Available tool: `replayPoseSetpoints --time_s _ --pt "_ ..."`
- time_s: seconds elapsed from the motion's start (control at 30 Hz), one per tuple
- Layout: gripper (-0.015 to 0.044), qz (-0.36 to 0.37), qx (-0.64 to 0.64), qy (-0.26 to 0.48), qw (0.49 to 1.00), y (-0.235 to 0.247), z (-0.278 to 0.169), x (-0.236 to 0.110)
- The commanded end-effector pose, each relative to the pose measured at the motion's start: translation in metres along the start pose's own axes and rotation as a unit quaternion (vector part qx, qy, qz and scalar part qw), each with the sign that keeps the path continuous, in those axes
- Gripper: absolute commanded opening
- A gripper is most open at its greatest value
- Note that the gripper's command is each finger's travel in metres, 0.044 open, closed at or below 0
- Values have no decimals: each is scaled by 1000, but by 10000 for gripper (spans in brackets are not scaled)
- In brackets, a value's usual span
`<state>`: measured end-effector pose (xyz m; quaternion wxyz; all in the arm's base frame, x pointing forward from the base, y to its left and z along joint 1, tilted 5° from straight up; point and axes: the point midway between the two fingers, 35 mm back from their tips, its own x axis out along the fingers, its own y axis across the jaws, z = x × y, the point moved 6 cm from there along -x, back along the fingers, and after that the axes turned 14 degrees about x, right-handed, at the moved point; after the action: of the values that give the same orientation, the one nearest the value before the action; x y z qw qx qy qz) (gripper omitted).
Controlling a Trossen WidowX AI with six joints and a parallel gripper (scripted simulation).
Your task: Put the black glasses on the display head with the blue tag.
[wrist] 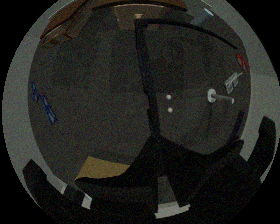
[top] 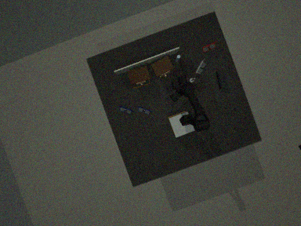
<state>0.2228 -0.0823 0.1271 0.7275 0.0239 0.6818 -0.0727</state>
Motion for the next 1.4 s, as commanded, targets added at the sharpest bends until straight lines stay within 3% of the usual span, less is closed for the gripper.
replayPoseSetpoints --time_s 0.0,1.37 --pt "0 -3 19 1 1000 12 -3 1" --pt "0 -3 19 0 1000 11 3 37"
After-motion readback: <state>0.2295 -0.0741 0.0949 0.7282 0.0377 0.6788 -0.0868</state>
